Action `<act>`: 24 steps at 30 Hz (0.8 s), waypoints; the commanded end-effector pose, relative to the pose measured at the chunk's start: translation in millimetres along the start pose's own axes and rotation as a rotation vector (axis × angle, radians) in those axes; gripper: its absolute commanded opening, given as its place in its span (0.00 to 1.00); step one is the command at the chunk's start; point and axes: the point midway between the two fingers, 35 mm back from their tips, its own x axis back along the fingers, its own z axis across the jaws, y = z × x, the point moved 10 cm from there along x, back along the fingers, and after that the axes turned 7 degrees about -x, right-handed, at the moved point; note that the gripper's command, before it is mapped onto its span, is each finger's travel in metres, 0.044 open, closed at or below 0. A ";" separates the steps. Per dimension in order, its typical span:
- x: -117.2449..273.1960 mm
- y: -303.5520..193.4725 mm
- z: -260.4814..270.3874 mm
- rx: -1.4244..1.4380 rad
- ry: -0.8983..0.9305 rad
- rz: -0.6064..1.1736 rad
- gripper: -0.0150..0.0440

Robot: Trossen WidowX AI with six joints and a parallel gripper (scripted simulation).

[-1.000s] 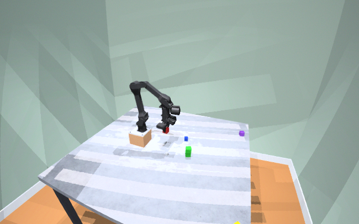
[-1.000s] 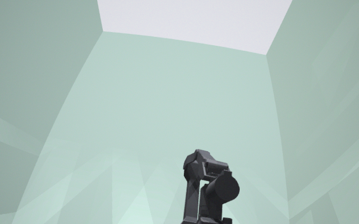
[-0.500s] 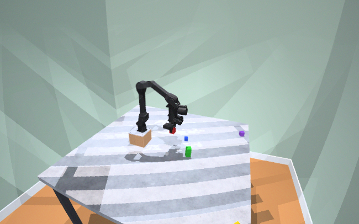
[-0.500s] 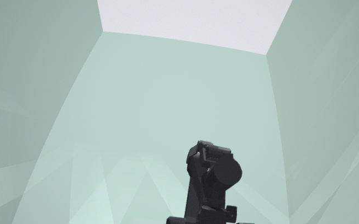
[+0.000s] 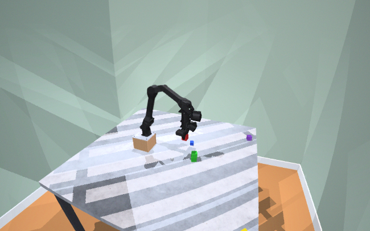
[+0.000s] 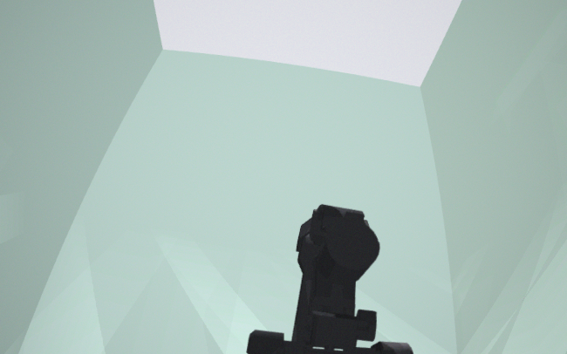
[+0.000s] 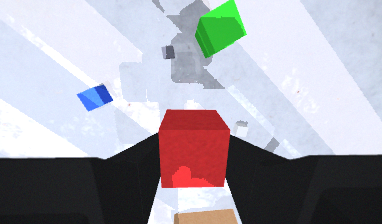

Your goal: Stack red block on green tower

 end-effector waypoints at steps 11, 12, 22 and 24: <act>-5.4 53.2 -11.7 0.006 -0.005 -0.004 0.25; -6.1 56.9 -12.8 0.007 -0.005 -0.005 0.25; -13.9 90.4 -23.2 0.006 -0.006 -0.007 0.25; -14.8 93.7 -24.2 0.006 -0.006 -0.007 0.25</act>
